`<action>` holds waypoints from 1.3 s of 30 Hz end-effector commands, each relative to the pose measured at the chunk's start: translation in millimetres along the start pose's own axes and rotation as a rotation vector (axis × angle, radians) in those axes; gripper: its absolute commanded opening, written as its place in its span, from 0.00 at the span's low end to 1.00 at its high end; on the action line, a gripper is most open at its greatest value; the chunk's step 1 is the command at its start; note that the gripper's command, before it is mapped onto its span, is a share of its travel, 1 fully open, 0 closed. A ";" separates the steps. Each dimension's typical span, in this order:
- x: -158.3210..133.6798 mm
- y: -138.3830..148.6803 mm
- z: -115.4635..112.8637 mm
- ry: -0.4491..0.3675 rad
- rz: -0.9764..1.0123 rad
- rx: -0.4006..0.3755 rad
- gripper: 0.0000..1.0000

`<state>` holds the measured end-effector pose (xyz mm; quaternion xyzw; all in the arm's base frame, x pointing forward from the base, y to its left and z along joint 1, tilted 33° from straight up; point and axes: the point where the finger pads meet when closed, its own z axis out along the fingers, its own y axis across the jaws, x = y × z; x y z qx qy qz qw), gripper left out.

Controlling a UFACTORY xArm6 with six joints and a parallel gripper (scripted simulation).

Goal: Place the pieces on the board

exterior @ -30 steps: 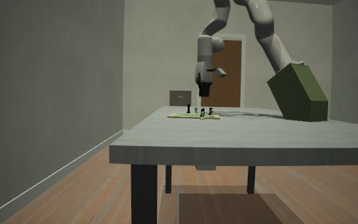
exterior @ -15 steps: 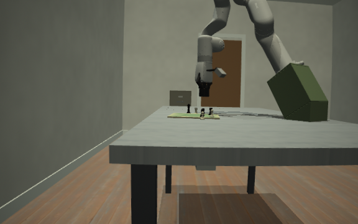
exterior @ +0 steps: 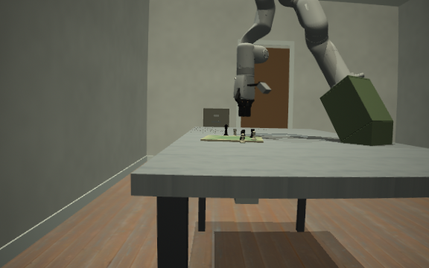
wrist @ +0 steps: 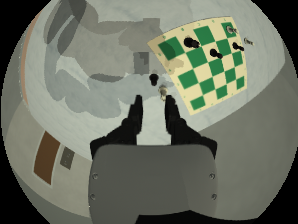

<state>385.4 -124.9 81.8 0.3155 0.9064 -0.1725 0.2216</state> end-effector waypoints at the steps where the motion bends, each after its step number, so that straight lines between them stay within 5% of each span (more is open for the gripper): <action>1: -0.9 0.5 3.7 -0.002 0.000 -0.001 0.34; 39: -0.7 0.7 47.2 -0.002 0.000 -0.001 0.34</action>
